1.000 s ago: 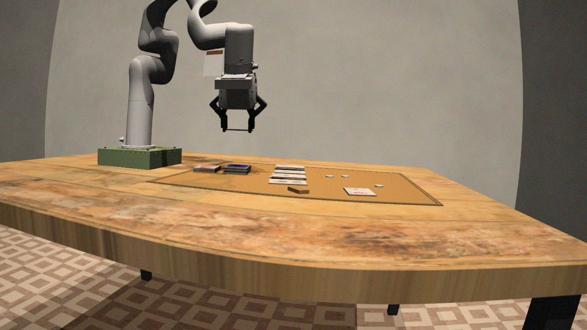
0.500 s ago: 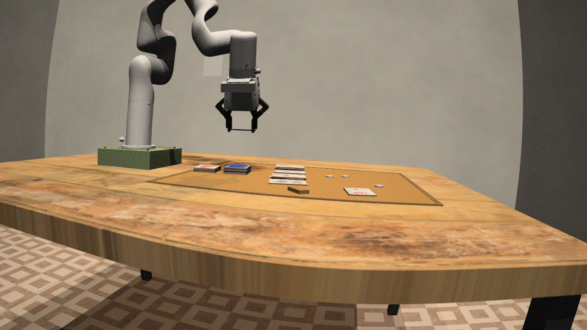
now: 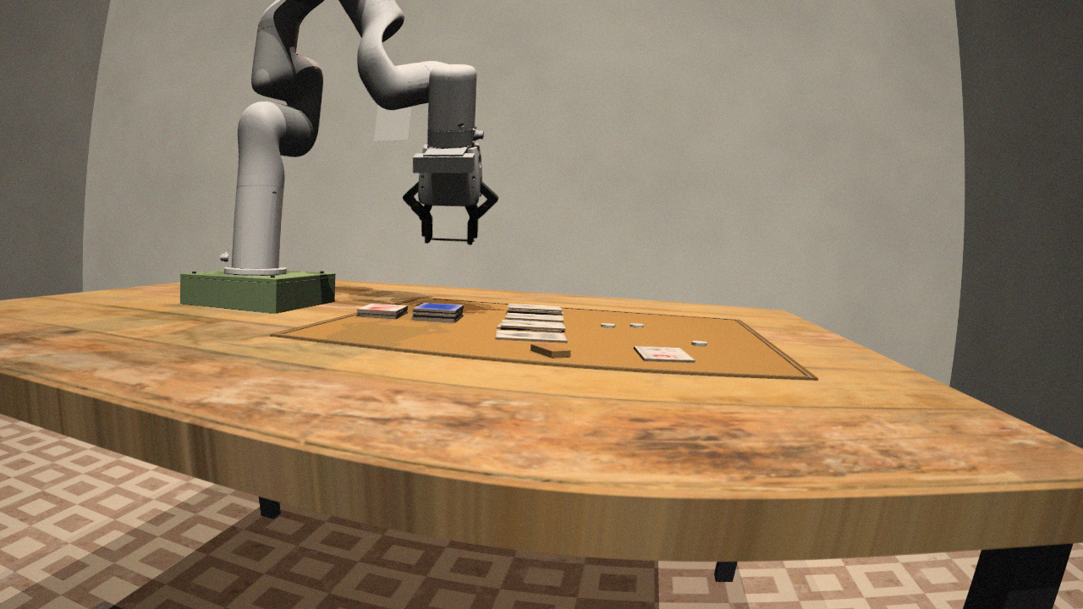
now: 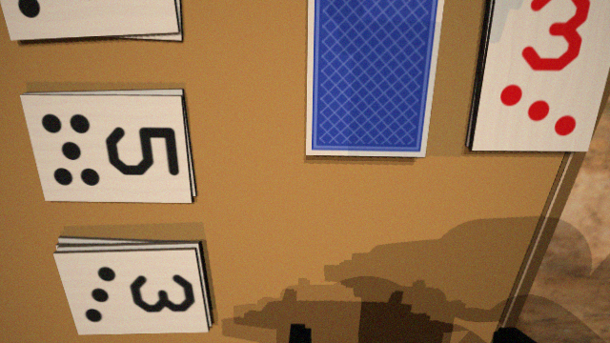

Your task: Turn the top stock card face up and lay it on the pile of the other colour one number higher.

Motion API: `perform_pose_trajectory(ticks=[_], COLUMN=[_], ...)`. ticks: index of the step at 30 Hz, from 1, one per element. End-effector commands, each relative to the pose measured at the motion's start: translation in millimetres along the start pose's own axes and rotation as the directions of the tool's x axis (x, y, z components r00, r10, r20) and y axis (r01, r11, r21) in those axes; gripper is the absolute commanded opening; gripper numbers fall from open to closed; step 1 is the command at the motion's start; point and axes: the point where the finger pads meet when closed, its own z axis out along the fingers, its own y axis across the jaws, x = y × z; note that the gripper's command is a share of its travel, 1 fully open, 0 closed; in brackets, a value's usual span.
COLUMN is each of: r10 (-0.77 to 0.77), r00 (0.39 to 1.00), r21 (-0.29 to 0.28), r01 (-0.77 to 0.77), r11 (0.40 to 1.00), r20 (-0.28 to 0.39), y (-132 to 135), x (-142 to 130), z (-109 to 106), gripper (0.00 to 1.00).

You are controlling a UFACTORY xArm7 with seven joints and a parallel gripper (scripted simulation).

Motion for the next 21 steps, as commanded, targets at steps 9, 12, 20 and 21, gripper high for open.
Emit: perform_pose_trajectory(ticks=[9,12,20,21], r10=[-0.001,-0.001,-0.001,-0.001], r00=[1.0,1.0,1.0,1.0], r21=[0.004,0.004,0.004,0.004], r01=[0.001,0.001,0.001,0.001], r11=[1.0,1.0,1.0,1.0], r20=[-0.001,-0.001,-0.001,-0.001], y=[-1.5,-1.5,-1.5,-1.5], x=[-1.2,-0.9,0.1,0.2], z=[-0.2,0.6,3.2,3.4], gripper=[0.74,0.74,0.74,0.74])
